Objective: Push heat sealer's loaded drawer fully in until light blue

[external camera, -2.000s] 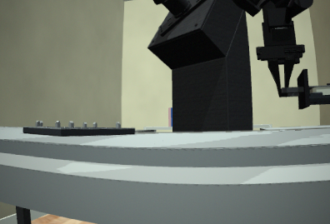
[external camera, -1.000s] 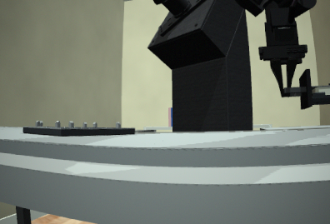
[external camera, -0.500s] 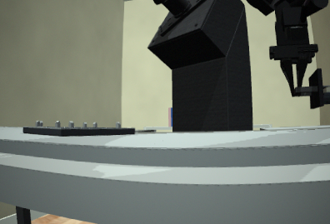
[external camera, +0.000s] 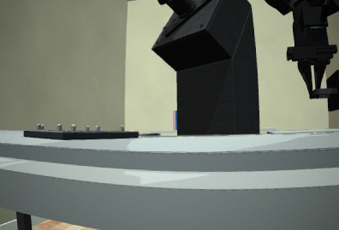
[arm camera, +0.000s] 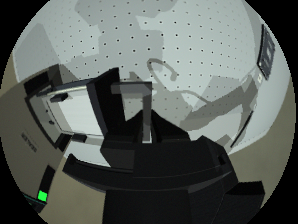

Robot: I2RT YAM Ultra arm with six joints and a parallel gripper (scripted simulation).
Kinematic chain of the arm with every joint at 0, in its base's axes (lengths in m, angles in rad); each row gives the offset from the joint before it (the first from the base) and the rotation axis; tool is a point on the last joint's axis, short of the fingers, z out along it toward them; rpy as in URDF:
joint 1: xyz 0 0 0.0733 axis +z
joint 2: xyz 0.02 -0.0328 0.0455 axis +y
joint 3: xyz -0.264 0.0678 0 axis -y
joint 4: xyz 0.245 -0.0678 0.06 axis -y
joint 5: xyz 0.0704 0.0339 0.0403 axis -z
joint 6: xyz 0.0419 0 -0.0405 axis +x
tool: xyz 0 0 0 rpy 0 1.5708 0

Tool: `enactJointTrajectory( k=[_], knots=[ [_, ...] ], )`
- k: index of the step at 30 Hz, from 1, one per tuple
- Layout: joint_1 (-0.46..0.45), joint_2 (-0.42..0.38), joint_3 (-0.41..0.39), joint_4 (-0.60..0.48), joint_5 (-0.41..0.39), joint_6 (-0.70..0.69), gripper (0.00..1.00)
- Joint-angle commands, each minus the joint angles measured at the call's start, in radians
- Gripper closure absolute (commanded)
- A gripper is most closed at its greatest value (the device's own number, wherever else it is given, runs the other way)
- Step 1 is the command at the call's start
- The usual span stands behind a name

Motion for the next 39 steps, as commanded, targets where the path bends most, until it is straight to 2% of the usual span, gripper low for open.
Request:
enactJointTrajectory(
  k=[1, 33, 39],
  knots=[
    [0.027, 0.025, 0.047, -0.034, 0.011, 0.020, 1.00],
    [0.078, 0.154, 0.297, -0.228, 0.026, 0.108, 1.00],
    [0.078, 0.145, 0.302, -0.235, 0.026, 0.112, 1.00]
  ],
)
